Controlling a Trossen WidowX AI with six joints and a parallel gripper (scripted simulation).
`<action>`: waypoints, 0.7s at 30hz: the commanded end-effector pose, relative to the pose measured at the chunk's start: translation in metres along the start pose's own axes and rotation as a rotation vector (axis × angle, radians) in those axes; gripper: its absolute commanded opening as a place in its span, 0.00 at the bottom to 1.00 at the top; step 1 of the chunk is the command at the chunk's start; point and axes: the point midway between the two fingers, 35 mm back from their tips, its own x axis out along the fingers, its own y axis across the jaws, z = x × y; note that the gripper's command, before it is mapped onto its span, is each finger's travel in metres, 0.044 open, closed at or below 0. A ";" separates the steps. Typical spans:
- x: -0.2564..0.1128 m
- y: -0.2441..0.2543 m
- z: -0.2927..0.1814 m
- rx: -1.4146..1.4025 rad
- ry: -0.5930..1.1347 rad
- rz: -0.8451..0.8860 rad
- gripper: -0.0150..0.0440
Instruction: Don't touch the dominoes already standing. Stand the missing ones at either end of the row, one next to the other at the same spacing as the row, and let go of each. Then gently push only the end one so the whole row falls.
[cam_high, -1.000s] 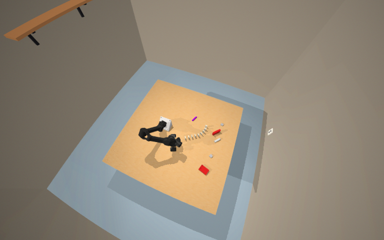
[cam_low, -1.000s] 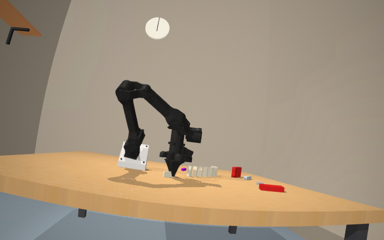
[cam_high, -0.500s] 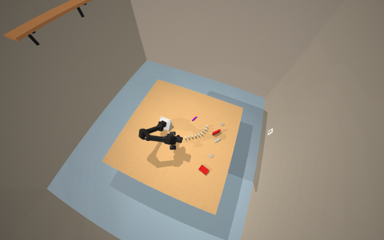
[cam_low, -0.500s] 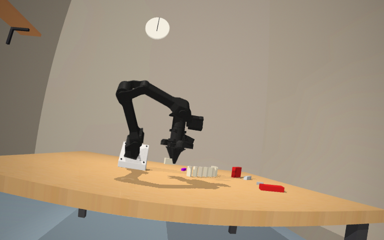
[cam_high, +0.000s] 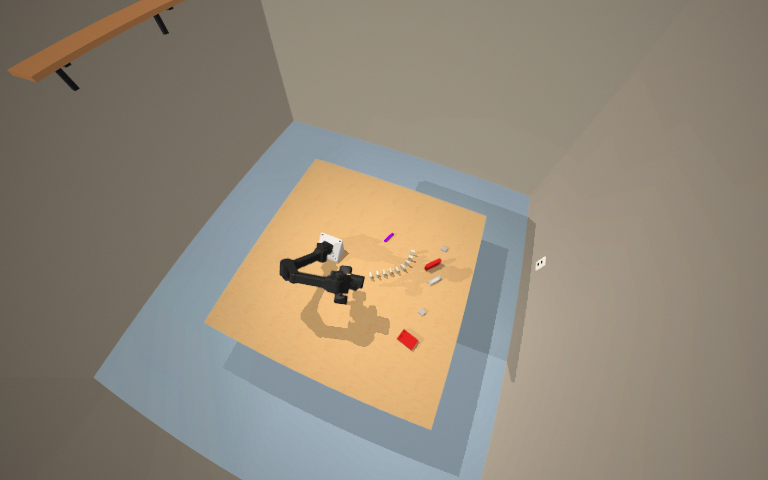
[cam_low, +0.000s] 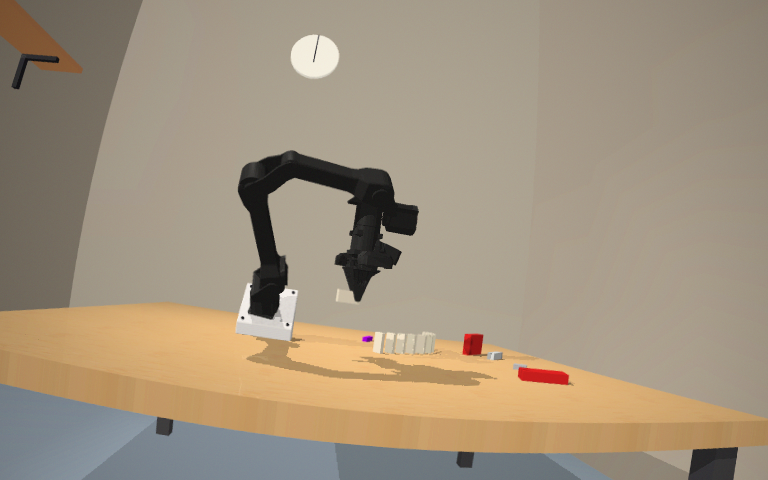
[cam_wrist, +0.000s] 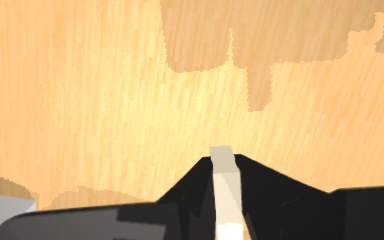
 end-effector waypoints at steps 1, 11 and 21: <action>-0.003 -0.042 -0.003 0.168 -0.006 -0.015 0.30; 0.008 -0.036 -0.003 0.203 -0.023 0.063 0.30; 0.033 -0.019 0.002 0.280 -0.117 0.266 0.30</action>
